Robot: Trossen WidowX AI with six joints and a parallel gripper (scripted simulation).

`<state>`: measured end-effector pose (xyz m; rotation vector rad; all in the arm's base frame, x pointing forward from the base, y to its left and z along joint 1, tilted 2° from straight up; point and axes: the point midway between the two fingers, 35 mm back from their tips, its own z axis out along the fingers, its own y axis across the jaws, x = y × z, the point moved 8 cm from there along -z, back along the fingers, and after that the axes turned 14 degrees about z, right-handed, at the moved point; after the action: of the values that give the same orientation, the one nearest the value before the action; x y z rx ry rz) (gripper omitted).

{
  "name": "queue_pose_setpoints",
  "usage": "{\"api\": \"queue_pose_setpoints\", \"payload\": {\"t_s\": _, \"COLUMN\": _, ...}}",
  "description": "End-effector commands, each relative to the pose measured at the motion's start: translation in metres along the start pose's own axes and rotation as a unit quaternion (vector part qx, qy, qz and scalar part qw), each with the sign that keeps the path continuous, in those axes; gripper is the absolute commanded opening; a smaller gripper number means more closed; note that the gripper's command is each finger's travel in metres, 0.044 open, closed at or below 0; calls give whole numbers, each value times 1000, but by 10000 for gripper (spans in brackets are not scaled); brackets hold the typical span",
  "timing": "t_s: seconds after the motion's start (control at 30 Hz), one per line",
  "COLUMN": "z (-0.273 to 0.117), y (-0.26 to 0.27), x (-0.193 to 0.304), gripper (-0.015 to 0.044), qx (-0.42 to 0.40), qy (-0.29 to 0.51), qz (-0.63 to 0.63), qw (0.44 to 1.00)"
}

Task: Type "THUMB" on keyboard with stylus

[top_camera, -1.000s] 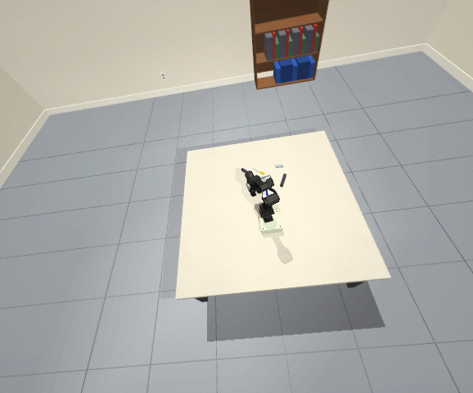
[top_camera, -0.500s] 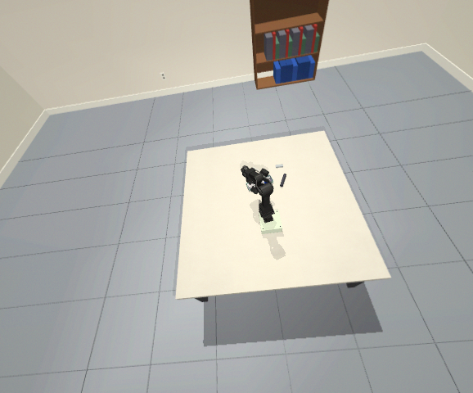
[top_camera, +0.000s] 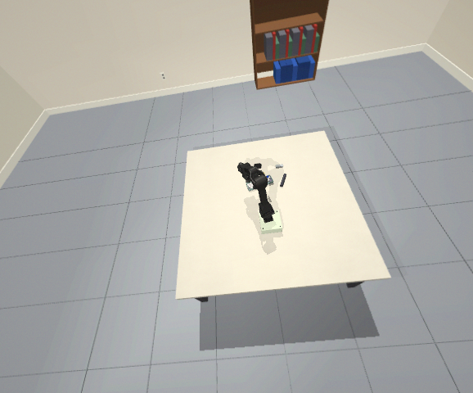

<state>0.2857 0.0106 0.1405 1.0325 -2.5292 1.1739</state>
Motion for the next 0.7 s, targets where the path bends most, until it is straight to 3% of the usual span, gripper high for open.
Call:
{"api": "queue_pose_setpoints", "payload": {"t_s": 0.0, "z": 2, "y": -7, "x": -15, "gripper": 0, "qx": 13, "qy": 23, "qz": -88, "qw": 996}}
{"api": "queue_pose_setpoints", "payload": {"t_s": 0.4, "z": 10, "y": -20, "x": -54, "gripper": 0, "qx": 33, "qy": 84, "qz": -313, "qw": 945}}
{"api": "queue_pose_setpoints", "payload": {"t_s": 0.67, "z": 11, "y": -20, "x": -56, "gripper": 0, "qx": 33, "qy": 88, "qz": -325, "qw": 941}}
